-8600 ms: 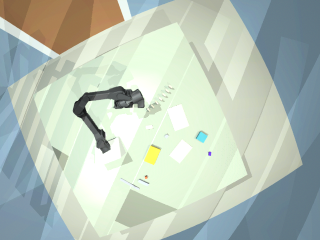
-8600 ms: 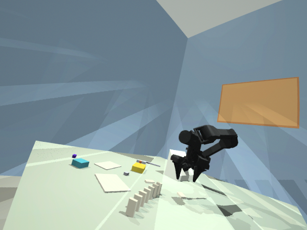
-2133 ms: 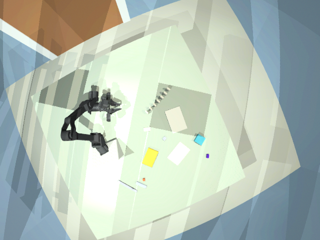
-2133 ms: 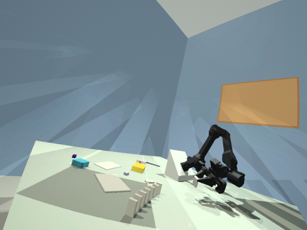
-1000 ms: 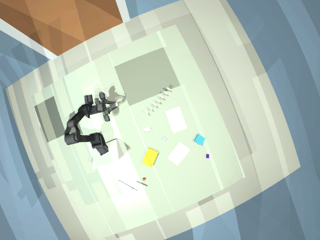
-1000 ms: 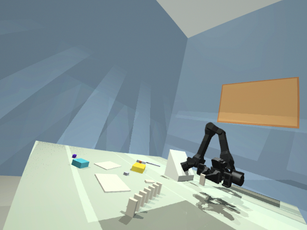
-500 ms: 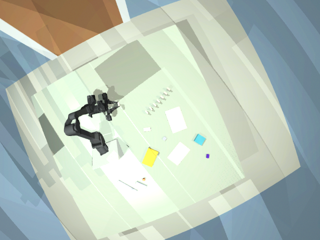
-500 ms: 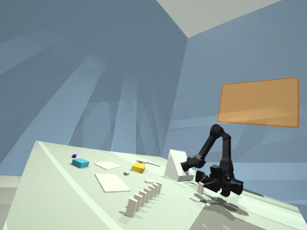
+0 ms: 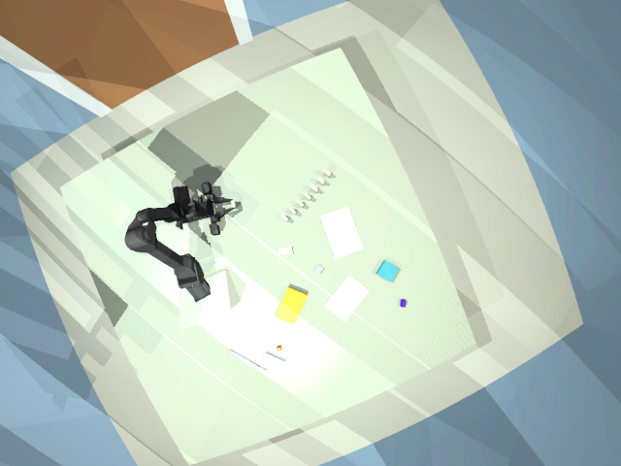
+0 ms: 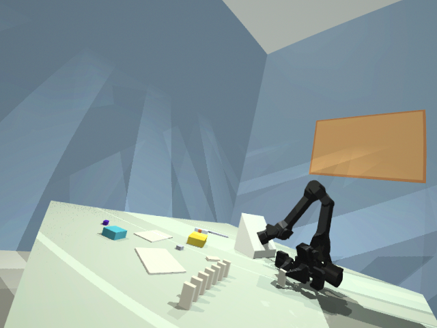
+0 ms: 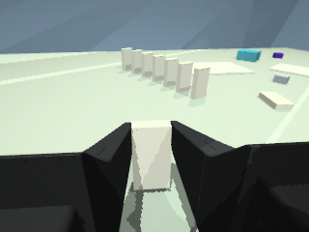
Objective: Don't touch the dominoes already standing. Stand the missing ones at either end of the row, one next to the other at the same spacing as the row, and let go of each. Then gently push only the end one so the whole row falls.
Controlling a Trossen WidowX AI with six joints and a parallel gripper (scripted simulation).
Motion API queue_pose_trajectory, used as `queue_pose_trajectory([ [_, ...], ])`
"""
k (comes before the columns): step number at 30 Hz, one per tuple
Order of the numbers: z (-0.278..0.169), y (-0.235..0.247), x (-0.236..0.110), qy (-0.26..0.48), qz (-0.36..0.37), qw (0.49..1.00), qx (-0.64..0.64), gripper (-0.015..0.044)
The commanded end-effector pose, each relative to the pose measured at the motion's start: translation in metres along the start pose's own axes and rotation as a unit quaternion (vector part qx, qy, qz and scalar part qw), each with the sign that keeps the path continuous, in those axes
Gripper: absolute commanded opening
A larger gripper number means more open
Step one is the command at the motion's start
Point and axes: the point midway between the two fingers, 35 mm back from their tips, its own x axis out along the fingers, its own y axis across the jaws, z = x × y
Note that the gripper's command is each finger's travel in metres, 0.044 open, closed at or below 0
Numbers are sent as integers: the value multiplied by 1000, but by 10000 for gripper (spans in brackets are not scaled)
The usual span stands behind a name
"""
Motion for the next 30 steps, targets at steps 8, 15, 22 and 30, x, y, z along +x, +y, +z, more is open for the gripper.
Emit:
queue_pose_trajectory([
  [8, 0, 0, 0, -3, 0, 1000, 2, 212],
  [15, 0, 0, 0, -3, 0, 1000, 2, 396],
  [22, 12, 1, -1, -2, 0, 1000, 2, 440],
  [30, 49, 0, -5, -1, 0, 1000, 0, 440],
])
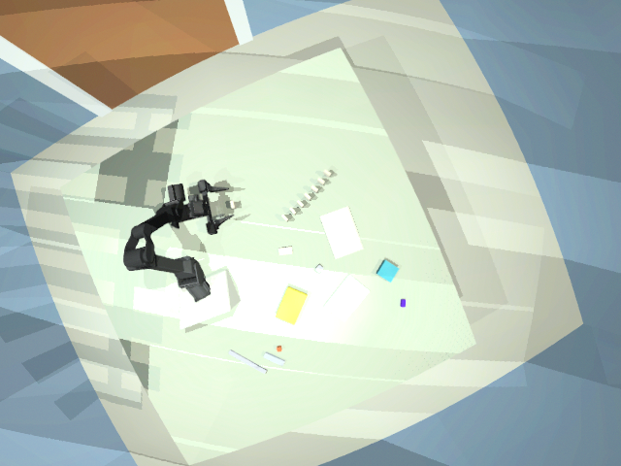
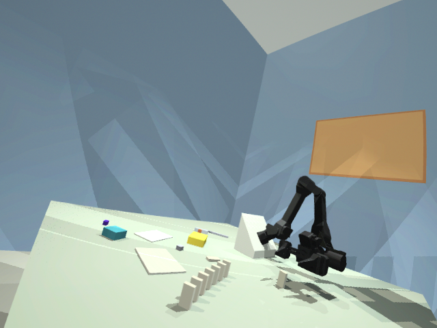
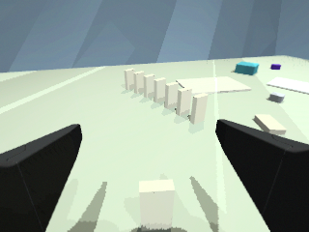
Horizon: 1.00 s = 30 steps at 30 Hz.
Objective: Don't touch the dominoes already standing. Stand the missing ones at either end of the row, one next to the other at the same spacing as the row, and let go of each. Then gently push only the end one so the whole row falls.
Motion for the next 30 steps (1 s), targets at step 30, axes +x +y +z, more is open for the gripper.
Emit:
queue_pose_trajectory([
  [30, 25, -30, 33, 624, -93, 770, -92, 440],
])
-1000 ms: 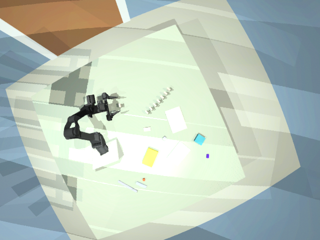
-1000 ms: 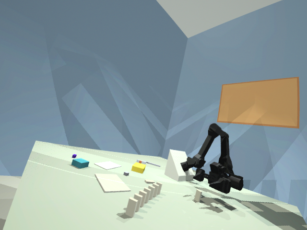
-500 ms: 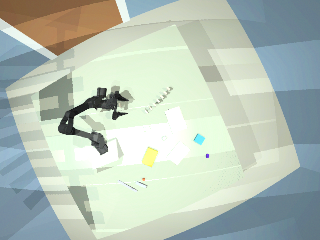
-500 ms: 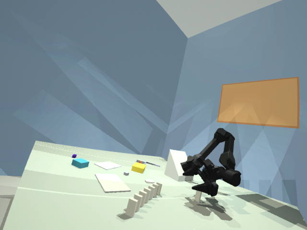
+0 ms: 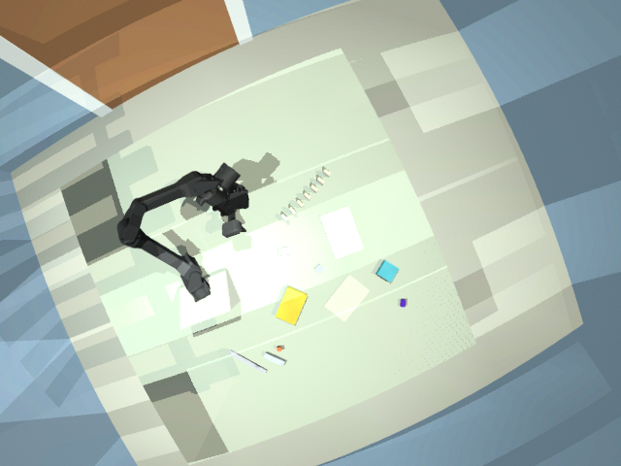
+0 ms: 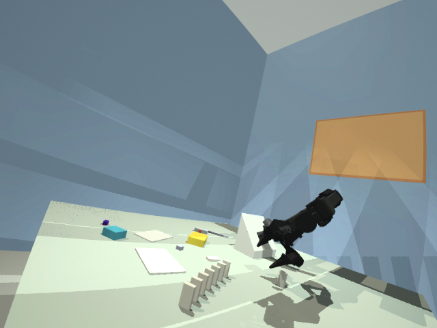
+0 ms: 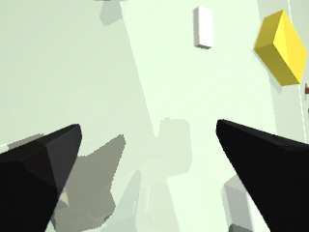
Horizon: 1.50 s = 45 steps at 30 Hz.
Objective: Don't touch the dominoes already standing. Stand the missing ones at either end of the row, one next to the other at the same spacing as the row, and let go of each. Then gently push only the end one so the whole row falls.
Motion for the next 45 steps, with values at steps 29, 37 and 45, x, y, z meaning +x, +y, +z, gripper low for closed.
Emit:
queue_pose_trajectory([
  [29, -31, 55, -7, 174, 235, 956, -3, 440],
  [37, -34, 59, 1, 174, 235, 956, -3, 440],
  [45, -36, 61, 5, 174, 235, 956, -3, 361],
])
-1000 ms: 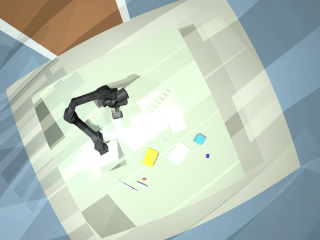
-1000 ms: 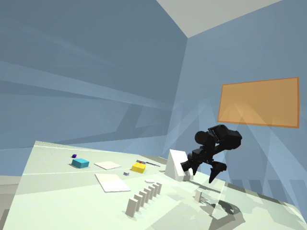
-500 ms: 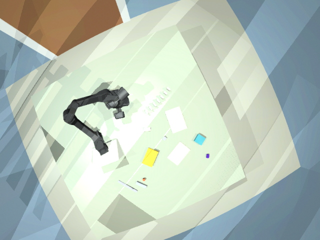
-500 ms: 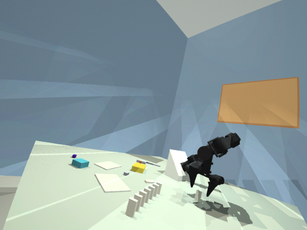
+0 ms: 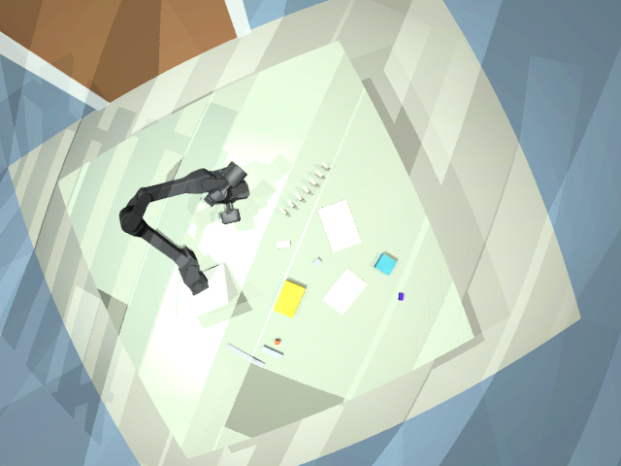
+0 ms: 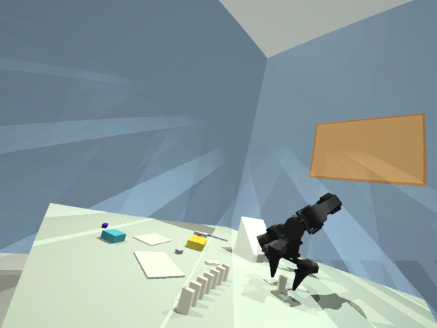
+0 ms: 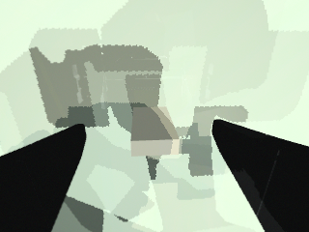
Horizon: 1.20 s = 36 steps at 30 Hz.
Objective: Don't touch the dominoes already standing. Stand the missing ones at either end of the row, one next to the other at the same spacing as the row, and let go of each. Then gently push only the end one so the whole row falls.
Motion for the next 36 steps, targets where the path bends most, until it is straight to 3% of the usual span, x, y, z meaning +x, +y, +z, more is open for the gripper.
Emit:
queue_pose_trajectory([
  [1, 1, -1, 1, -2, -2, 1000, 2, 335],
  [10, 1, -1, 1, -2, -2, 1000, 2, 107],
  [20, 1, -1, -1, -3, -2, 1000, 3, 107],
  [30, -2, -2, -125, -75, 0, 997, 33, 107],
  [36, -5, -1, -133, -81, 1, 996, 36, 107],
])
